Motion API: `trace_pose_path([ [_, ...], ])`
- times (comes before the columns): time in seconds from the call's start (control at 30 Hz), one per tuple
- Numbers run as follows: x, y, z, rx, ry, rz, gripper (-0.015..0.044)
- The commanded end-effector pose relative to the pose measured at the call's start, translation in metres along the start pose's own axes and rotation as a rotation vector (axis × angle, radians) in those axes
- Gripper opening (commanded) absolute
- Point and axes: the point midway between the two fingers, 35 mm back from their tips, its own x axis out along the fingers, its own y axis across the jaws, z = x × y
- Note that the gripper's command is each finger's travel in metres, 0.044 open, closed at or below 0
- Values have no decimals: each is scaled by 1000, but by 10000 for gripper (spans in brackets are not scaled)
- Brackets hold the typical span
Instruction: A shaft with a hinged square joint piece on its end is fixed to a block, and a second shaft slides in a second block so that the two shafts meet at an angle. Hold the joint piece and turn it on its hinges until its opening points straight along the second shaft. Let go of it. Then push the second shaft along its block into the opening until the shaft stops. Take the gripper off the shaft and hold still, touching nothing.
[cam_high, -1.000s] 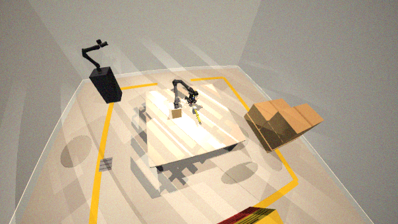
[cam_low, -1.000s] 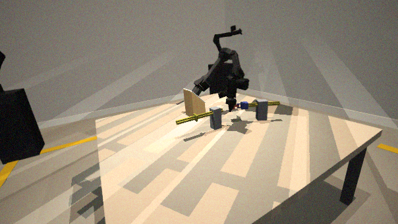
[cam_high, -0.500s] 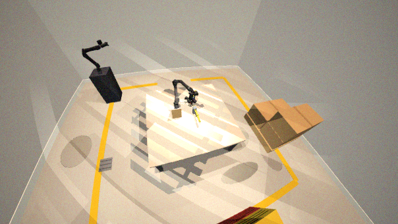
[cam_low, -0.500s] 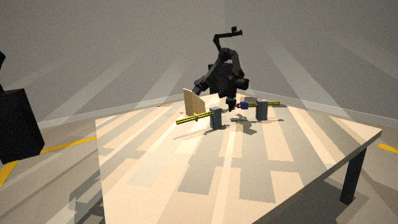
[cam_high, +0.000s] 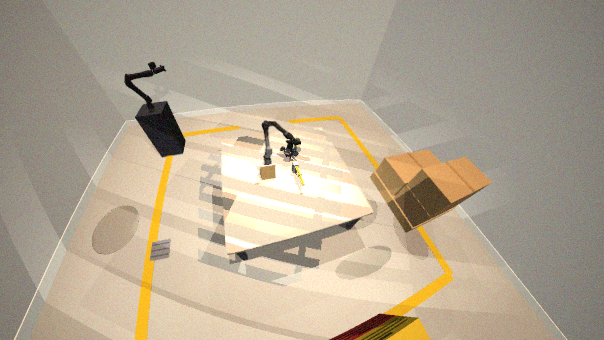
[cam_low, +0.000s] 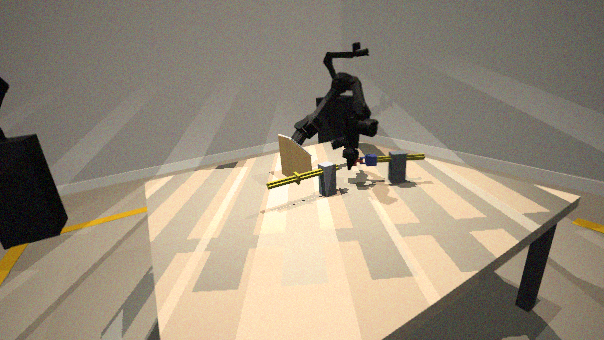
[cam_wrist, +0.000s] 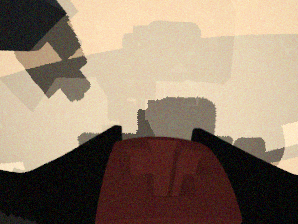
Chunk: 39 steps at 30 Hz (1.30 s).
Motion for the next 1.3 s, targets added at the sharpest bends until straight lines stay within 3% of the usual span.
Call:
trace_pose_path([
  [0.0,1,0,1,3,-1,-1,182],
  [0.73,1,0,1,3,-1,-1,182],
  [0.8,0,0,0,0,0,0,147],
  [0.97,0,0,0,0,0,0,147],
  [1.13,0,0,0,0,0,0,16],
  [1.27,0,0,0,0,0,0,0],
])
